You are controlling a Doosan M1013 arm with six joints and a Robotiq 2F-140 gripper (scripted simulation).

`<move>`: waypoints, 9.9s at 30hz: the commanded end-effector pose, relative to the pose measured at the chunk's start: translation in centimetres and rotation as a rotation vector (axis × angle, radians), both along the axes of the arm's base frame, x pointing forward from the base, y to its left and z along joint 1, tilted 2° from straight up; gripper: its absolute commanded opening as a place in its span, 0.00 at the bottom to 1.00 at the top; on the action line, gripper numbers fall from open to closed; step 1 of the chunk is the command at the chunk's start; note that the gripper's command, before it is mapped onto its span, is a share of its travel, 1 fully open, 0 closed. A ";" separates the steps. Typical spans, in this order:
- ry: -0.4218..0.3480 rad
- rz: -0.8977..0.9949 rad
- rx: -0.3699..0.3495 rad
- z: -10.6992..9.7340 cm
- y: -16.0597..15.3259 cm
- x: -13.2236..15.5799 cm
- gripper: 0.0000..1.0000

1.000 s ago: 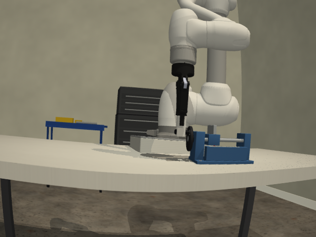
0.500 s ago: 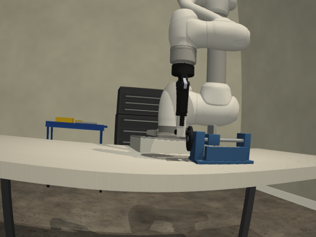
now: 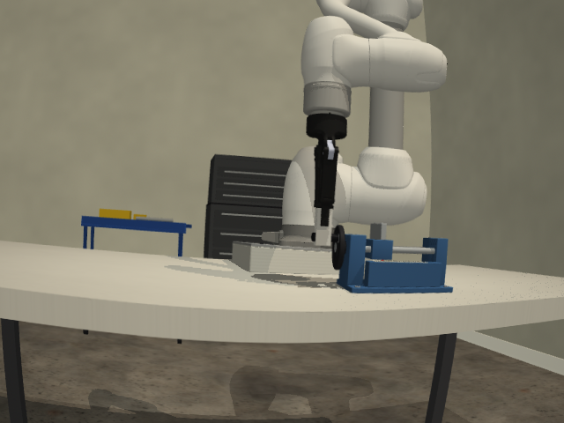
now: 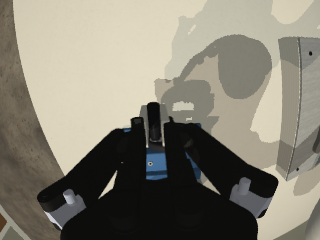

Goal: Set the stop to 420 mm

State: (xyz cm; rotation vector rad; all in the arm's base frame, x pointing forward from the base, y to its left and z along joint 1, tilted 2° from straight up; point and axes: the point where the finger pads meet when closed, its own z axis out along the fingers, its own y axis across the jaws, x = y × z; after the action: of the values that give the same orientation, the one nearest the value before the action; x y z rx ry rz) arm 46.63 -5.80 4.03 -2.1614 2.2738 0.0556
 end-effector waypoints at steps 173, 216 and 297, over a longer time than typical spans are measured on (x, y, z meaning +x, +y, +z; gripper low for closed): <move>0.004 0.004 -0.004 -4.5 0.2 -3.6 0.04; 0.004 0.004 -0.004 0.1 0.2 -4.3 0.04; 0.004 0.004 -0.004 0.0 0.0 -0.3 0.04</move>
State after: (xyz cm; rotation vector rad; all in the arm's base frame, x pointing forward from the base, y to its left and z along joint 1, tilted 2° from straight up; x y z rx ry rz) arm 46.30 -5.79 4.40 -2.1618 2.2741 0.0568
